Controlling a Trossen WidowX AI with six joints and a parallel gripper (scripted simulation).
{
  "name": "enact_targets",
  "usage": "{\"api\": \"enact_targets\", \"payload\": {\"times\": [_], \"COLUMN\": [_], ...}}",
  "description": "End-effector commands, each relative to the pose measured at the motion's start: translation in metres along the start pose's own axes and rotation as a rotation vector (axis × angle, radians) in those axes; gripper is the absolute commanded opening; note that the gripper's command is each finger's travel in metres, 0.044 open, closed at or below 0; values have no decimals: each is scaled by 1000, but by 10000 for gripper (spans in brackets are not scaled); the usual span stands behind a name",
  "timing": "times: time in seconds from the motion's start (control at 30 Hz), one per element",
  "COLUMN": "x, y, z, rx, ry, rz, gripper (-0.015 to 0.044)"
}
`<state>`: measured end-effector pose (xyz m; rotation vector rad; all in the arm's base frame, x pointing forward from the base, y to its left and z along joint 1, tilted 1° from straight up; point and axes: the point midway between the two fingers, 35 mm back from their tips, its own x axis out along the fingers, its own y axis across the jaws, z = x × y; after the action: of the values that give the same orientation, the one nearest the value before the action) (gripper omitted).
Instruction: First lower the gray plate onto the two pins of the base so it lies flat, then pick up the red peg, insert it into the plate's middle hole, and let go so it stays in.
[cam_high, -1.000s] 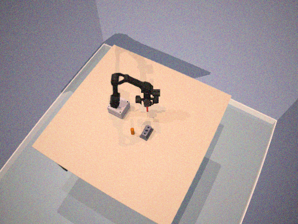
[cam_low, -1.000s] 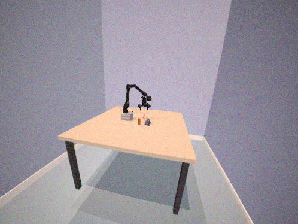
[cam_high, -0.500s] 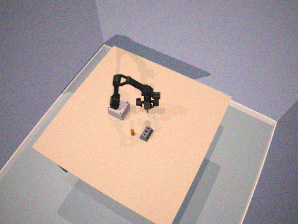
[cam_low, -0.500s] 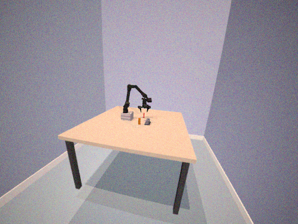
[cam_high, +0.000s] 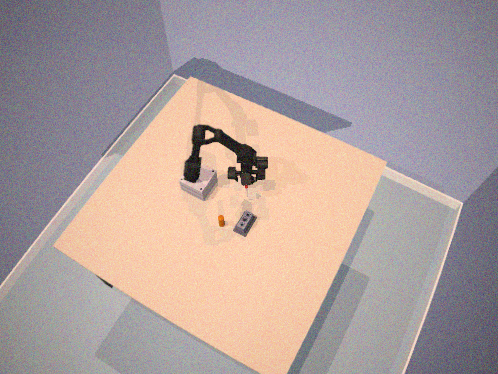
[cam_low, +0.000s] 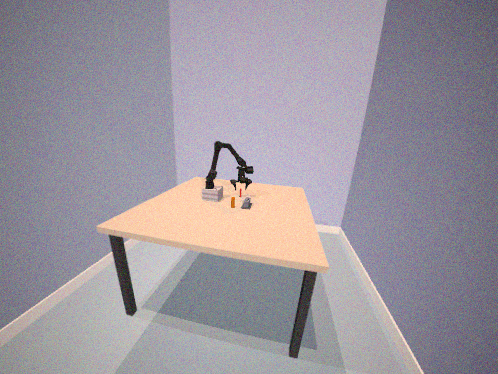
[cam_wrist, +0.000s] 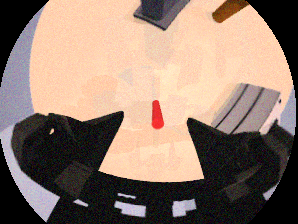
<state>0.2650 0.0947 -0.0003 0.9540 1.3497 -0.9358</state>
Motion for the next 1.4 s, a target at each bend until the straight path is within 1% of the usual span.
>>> {"api": "enact_targets", "payload": {"times": [0.0,0.33,0.87,0.97,1.37], "x": [8,21,21,21,17], "y": [-1,-2,-2,-2,-1], "z": [1,1,1,1,1], "rx": [2,3,3,3,3], "ry": [-2,-2,-2,-2,-2], "rz": [-1,-1,-1,-1,-1], "gripper": [440,440,20,0,0]}}
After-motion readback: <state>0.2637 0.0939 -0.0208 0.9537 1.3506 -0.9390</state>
